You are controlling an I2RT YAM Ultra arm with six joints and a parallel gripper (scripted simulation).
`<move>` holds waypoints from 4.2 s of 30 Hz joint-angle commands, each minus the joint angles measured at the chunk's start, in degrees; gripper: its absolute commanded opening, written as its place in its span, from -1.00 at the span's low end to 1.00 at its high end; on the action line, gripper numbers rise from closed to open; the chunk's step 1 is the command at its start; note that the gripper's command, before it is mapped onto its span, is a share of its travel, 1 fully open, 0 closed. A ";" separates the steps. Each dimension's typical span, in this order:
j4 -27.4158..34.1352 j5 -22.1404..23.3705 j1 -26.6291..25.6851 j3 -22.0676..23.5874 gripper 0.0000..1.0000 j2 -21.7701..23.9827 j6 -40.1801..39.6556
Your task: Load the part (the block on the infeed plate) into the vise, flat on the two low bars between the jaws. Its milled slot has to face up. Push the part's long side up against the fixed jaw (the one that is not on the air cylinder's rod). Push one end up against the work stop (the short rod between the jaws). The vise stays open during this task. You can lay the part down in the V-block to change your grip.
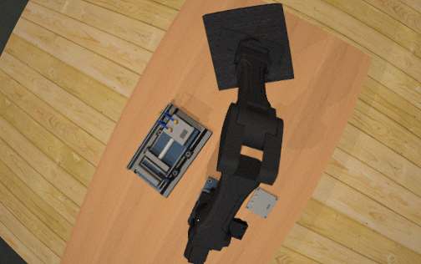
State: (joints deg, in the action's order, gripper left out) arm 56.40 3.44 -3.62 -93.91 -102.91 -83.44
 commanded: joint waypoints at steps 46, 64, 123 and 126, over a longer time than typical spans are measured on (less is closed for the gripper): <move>11.13 -32.29 12.21 -10.73 -1.00 -7.69 14.32; 14.60 -37.32 13.75 -13.57 -1.00 -9.95 17.62; 15.36 -38.19 14.07 -14.19 -1.00 -10.08 18.27; 15.33 -38.19 14.09 -14.18 -1.00 -10.24 18.28</move>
State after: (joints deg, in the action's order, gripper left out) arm 70.26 -32.82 10.11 -106.10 -114.06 -65.60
